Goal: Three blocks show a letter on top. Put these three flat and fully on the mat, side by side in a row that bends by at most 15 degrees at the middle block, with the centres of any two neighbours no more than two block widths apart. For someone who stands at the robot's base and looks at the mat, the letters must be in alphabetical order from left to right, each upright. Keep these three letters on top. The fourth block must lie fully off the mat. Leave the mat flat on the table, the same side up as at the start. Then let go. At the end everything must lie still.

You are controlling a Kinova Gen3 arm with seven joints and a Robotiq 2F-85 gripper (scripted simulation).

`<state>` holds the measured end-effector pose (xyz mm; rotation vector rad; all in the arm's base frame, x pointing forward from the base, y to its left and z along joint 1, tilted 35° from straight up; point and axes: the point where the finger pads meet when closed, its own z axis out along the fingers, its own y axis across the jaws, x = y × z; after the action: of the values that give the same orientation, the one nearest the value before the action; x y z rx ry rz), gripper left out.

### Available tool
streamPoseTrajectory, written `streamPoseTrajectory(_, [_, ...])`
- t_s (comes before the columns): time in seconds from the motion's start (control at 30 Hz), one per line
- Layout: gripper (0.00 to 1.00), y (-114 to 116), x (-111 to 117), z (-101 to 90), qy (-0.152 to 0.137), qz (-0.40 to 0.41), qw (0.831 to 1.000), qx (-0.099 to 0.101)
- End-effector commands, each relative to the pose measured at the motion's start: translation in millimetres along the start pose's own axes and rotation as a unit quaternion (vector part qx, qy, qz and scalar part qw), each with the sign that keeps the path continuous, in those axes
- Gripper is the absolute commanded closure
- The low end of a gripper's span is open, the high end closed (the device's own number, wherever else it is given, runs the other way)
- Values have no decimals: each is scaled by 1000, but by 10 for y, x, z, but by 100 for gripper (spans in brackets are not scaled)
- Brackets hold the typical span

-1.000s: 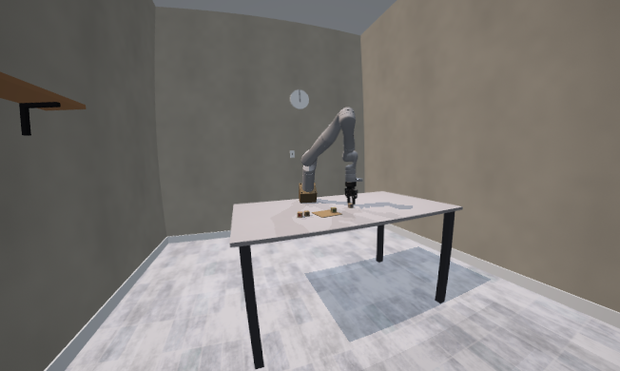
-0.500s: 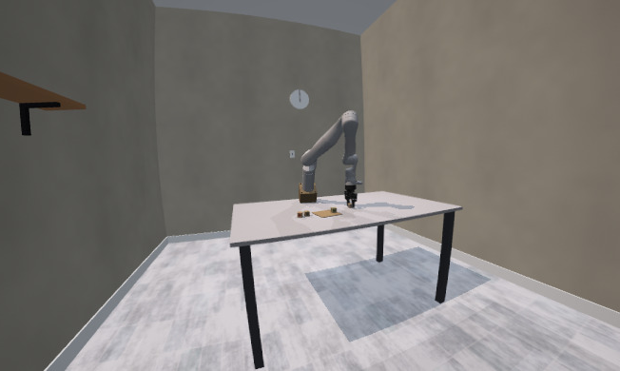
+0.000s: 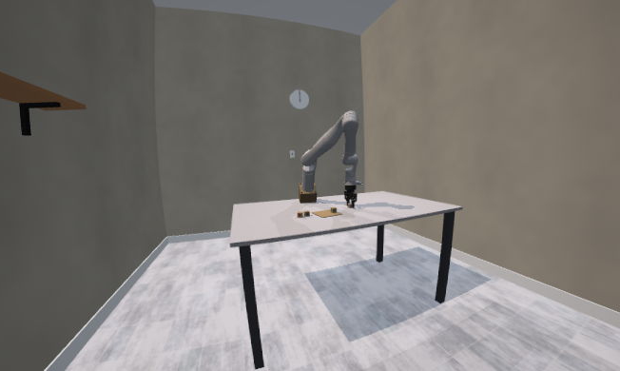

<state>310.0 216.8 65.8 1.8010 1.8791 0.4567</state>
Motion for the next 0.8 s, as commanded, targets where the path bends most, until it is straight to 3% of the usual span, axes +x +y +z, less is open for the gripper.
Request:
streamPoseTrajectory(0.0, [33,2,4,-4,1,0,1000,0])
streamPoseTrajectory(0.63, [33,2,4,-4,1,0,1000,0])
streamPoseTrajectory(0.67, [54,2,4,-4,1,0,1000,0])
streamPoseTrajectory(0.77, [54,2,4,-4,1,0,1000,0])
